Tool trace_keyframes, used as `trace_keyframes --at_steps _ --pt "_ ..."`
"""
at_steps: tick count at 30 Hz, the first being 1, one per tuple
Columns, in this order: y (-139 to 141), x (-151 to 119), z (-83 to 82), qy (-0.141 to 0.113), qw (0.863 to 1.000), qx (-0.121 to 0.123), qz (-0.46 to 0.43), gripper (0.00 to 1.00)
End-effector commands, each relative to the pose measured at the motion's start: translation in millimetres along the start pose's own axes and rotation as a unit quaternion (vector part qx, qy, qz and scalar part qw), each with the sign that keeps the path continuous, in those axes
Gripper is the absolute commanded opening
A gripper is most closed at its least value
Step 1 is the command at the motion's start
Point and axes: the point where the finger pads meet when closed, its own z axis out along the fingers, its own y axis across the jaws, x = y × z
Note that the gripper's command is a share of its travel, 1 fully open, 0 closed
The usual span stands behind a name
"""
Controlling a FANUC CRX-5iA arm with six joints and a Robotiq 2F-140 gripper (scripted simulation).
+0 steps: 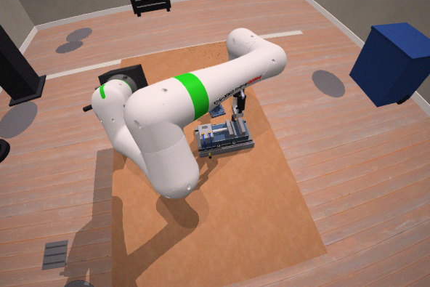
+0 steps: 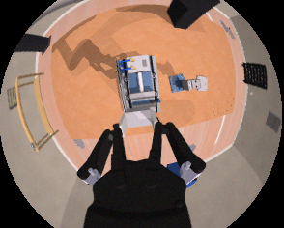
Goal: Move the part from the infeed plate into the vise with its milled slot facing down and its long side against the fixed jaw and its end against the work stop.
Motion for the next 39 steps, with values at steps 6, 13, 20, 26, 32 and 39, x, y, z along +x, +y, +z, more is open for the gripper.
trace_keyframes --at_steps 6,13,20,26,32,39 --pt "0 0 -0.3 0.000 1.000 0.000 0.000 0.00" --pt "0 0 0.1 0.000 1.000 0.000 0.000 0.00" --pt "0 0 1.5 0.000 1.000 0.000 0.001 0.00" --pt "0 0 5.4 -0.001 1.000 0.001 0.002 0.00" --pt "0 0 9.0 -0.001 1.000 0.001 0.002 0.00" --pt "0 0 17.8 -0.001 1.000 0.001 0.002 0.00"
